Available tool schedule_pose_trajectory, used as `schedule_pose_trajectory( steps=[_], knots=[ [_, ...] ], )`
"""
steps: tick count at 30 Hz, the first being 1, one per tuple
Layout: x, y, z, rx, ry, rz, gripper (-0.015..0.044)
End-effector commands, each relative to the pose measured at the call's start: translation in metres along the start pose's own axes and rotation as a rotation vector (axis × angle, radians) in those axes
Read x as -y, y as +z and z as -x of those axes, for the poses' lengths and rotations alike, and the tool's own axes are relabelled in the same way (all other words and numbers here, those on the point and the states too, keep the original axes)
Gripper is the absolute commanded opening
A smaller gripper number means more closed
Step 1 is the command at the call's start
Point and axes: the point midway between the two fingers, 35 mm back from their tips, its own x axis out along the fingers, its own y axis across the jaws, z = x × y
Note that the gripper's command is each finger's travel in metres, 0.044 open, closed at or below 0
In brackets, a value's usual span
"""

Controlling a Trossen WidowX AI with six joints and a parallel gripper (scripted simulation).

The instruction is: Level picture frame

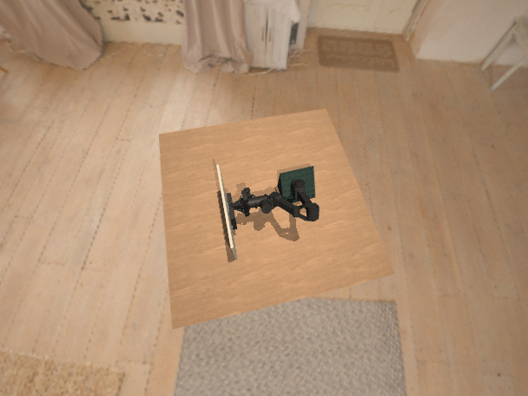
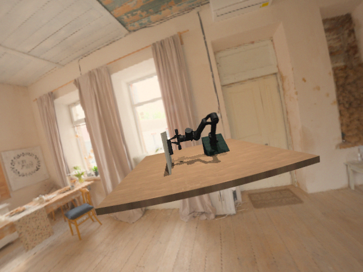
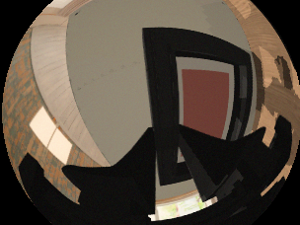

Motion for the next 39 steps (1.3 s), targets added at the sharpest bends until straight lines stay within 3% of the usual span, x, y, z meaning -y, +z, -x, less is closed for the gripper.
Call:
schedule_pose_trajectory(
  steps=[1,32,39],
  knots=[
    [0.0001,-0.0006,-0.0001,-0.002,-0.004,0.026,0.0000],
    [-0.0017,-0.0011,0.0000,-0.002,-0.004,0.187,0.0000],
    [-0.0019,-0.0006,0.0002,0.000,0.000,0.168,0.0184]
  ],
)
